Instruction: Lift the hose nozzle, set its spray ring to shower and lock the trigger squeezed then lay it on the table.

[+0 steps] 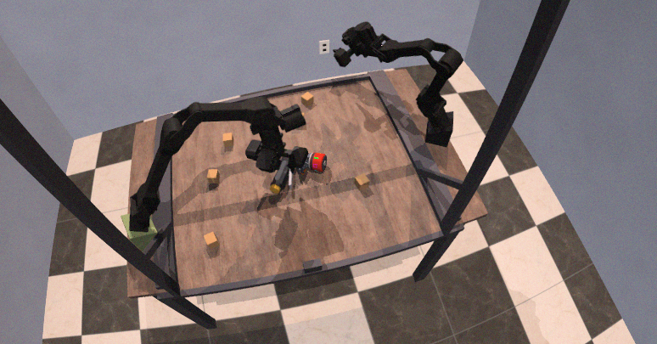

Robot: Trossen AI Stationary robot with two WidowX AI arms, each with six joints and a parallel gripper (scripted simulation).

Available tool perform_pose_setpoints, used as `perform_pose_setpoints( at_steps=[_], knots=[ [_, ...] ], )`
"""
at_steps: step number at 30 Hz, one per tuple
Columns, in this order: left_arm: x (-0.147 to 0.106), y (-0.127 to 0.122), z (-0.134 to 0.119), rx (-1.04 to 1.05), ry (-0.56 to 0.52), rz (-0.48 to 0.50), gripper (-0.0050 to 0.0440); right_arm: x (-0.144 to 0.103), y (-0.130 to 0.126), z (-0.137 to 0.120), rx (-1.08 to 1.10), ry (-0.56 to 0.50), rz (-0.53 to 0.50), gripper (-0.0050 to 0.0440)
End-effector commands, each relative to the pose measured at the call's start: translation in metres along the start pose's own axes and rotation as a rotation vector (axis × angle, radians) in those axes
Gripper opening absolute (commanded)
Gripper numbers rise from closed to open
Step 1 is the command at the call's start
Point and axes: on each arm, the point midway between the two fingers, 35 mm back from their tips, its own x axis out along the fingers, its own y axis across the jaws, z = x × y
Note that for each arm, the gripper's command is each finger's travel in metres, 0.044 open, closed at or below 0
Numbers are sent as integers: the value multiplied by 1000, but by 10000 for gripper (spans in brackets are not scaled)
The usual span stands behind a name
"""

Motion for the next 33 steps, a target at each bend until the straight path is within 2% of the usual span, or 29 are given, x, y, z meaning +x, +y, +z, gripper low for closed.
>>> perform_pose_setpoints(
  at_steps=[1, 7, 33],
  knots=[
    [-14, 3, -3, 5, 24, 27, 367, -2, 0, 9, 4, -23, 3, 408],
    [-12, 3, -3, 5, 23, 27, 367, -2, 0, 9, 4, -23, 3, 408],
    [37, 1, 0, 6, 10, 16, 367, -2, 0, 9, 4, -23, 3, 408]
  ],
)
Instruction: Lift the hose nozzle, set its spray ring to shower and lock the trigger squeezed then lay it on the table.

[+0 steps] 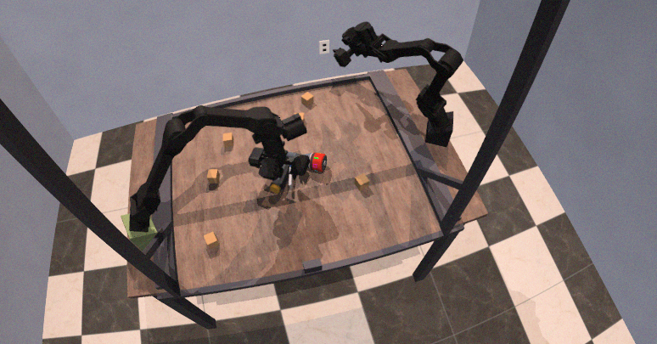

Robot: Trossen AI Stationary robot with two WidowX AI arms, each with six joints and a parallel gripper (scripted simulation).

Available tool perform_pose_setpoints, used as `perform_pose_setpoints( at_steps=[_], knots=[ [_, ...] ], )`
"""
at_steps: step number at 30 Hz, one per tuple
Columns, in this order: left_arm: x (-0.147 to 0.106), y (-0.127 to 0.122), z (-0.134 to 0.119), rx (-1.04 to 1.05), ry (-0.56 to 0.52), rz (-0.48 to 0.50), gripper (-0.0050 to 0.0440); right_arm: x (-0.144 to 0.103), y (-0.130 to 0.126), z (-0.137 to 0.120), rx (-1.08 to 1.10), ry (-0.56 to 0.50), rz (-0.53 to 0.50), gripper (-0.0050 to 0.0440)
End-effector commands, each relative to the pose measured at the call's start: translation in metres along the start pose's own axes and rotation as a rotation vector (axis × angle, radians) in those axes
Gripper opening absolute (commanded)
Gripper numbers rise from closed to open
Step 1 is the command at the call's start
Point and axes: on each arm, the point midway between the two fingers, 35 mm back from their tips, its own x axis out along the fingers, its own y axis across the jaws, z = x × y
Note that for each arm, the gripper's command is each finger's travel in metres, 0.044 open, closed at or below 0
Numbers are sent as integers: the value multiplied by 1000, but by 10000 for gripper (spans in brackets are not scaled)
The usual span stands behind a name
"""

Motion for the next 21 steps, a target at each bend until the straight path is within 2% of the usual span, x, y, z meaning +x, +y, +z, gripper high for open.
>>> perform_pose_setpoints(
  at_steps=[1, 5, 21],
  knots=[
    [3, 0, 0, 6, 2, 5, 367, -2, 0, 9, 4, -23, 3, 408],
    [11, 0, 0, 6, -1, 3, 367, -2, 0, 9, 4, -23, 3, 408],
    [5, 2, -2, 6, 1, 4, 367, -2, 0, 9, 4, -23, 3, 408]
  ],
)
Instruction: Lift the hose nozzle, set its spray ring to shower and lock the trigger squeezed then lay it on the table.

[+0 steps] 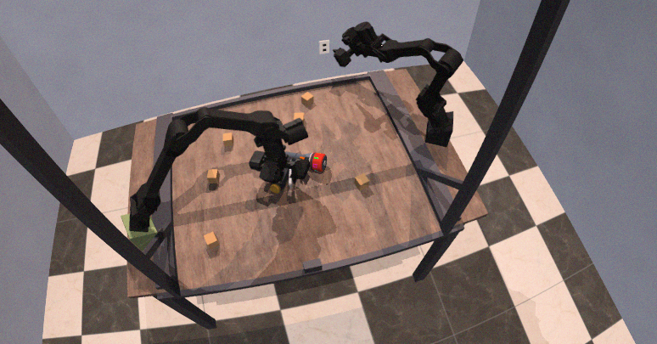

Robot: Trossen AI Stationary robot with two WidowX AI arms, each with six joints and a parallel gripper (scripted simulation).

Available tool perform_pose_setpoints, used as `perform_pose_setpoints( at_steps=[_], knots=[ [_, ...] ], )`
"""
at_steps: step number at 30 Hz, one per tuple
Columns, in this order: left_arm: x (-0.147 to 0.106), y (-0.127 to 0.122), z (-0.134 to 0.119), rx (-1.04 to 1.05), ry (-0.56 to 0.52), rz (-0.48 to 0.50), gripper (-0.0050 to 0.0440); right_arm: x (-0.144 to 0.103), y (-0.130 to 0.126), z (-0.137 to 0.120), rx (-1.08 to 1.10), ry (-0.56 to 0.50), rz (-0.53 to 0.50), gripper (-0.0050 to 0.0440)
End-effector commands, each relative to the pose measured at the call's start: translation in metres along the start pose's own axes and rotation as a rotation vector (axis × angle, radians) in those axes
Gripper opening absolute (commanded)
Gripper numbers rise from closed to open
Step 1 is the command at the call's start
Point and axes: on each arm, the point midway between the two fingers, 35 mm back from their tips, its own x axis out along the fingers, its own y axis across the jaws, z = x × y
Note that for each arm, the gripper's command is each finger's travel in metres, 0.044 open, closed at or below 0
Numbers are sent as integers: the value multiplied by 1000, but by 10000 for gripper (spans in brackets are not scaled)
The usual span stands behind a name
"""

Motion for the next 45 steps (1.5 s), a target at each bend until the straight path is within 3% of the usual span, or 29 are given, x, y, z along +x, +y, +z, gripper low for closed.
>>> perform_pose_setpoints(
  at_steps=[1, 14, 45],
  knots=[
    [-11, 4, -4, 5, 19, 23, 367, -2, 0, 9, 4, -23, 3, 408],
    [-5, 1, -1, 5, 8, 10, 367, -2, 0, 9, 4, -23, 3, 408],
    [-61, 6, -6, -1, 41, 43, 367, -2, 0, 9, 4, -23, 3, 408]
  ],
)
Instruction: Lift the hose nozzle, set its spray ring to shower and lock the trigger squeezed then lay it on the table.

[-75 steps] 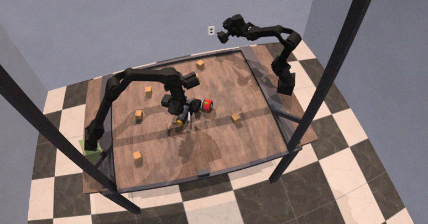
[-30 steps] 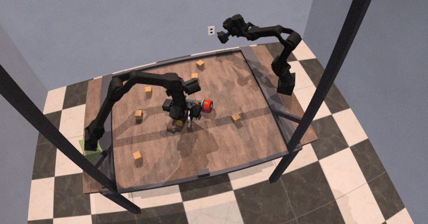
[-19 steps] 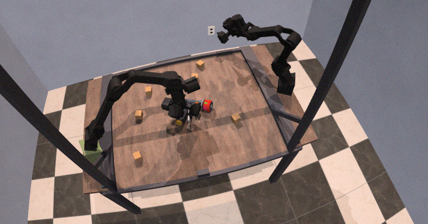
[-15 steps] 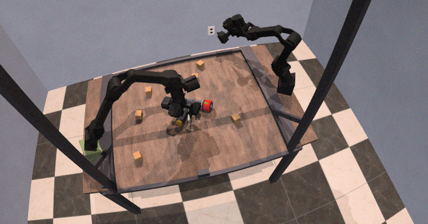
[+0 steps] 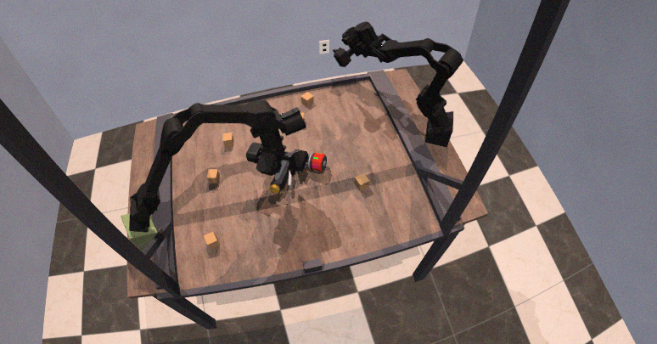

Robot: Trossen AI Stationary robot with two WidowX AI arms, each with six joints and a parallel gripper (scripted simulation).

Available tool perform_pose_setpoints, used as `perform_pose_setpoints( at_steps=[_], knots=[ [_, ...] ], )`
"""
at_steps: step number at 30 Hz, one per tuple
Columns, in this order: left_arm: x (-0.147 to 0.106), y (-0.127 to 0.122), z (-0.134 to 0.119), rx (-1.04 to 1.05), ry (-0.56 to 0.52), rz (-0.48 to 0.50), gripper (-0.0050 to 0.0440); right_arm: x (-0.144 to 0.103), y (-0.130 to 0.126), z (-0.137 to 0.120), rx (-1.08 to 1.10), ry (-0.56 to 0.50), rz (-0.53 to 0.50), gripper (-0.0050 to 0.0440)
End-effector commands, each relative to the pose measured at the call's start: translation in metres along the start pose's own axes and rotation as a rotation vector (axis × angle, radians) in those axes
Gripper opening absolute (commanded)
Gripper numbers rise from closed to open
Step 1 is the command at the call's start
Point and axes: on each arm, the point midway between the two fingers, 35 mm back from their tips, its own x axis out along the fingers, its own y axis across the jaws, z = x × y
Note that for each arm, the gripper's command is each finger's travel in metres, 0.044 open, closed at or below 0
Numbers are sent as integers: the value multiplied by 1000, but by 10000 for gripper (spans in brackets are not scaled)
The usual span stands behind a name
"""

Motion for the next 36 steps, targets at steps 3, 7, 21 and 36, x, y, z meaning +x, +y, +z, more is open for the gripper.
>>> perform_pose_setpoints(
  at_steps=[3, 7, 21, 36],
  knots=[
    [-27, 5, -6, -6, 36, 36, 367, -2, 0, 9, 4, -23, 3, 408],
    [-34, 6, -6, -8, 40, 40, 367, -2, 0, 9, 4, -23, 3, 408],
    [-29, 4, -4, -8, 38, 38, 367, -2, 0, 9, 4, -23, 3, 408],
    [-29, 4, -4, -8, 38, 38, 367, -2, 0, 9, 4, -23, 3, 408]
  ],
)
